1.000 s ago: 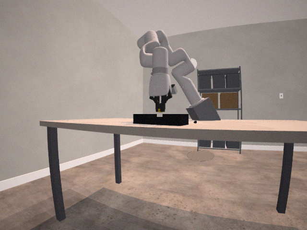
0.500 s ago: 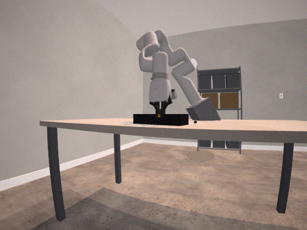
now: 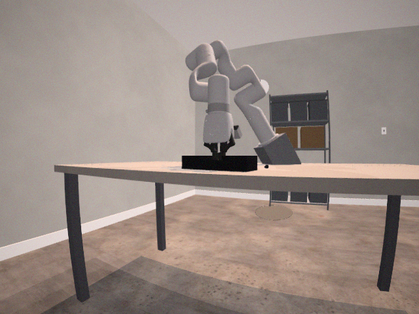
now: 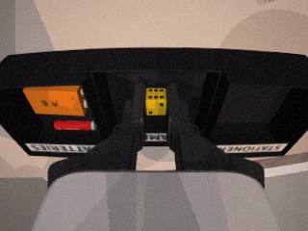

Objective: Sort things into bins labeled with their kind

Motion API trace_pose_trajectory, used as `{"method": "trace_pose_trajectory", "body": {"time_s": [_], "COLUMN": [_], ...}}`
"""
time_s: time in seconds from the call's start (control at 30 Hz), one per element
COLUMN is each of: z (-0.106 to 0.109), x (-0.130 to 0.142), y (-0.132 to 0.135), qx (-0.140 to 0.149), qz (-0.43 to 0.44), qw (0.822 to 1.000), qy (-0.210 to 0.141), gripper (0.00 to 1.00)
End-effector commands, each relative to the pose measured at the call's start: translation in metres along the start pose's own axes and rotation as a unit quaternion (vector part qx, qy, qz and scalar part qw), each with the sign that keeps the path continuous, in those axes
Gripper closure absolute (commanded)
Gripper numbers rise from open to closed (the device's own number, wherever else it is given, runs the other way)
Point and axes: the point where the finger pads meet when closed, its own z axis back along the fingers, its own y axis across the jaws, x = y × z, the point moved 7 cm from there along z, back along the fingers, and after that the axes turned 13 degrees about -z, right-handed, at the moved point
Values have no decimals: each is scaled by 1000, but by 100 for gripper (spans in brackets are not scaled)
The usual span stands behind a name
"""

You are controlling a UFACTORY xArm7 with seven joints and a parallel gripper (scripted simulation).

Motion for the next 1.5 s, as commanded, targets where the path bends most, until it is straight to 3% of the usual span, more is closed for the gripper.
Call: {"method": "trace_pose_trajectory", "body": {"time_s": [0.0, 0.1, 0.13, 0.7, 1.47], "z": [1, 1, 1, 1, 28], "x": [1, 1, 1, 1, 1], "y": [1, 1, 1, 1, 1], "qx": [1, 1, 1, 1, 1], "qz": [0, 0, 0, 0, 0], "qw": [1000, 1000, 1000, 1000, 1000], "qy": [-1, -1, -1, -1, -1], "gripper": [100, 100, 70, 70, 70]}}
